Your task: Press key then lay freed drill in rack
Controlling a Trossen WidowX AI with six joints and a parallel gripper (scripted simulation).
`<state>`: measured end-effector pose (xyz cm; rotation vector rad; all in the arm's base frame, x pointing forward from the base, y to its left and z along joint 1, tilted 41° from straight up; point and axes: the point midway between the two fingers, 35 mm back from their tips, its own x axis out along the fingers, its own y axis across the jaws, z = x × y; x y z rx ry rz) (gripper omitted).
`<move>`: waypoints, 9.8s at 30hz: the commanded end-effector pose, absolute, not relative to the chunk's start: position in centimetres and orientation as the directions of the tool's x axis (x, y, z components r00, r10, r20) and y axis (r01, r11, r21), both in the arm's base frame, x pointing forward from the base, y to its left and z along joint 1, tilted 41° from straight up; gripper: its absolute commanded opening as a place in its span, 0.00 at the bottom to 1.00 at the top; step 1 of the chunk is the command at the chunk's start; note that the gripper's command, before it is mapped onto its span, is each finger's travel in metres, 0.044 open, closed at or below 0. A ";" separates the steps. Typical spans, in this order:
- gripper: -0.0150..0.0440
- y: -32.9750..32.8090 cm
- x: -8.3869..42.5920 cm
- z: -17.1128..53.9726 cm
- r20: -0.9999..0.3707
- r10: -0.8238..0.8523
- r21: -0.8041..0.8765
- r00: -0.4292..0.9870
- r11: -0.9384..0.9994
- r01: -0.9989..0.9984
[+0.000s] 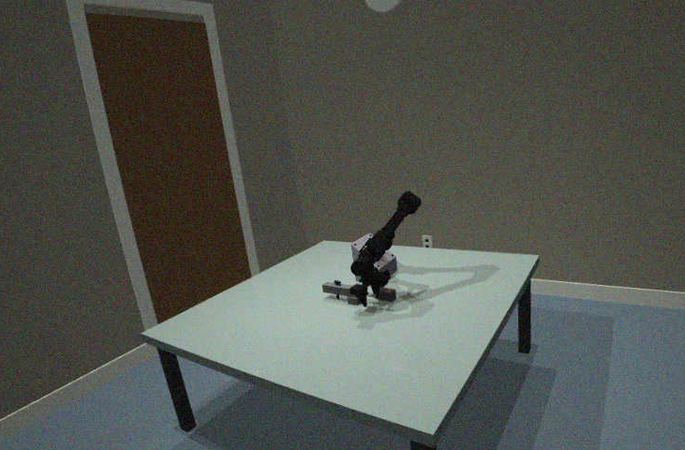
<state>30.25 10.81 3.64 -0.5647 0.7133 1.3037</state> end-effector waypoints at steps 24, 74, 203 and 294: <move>0.25 10.6 30.1 3.9 -0.747 0.656 0.018 0.108 0.183 -0.983; 0.25 15.4 31.1 8.5 -0.744 0.659 0.017 0.109 0.183 -0.983; 0.25 16.6 23.7 10.4 -0.744 0.660 0.021 0.107 0.183 -0.983; 1.00 -17.0 45.5 19.8 -0.233 0.608 0.012 0.759 0.782 -0.623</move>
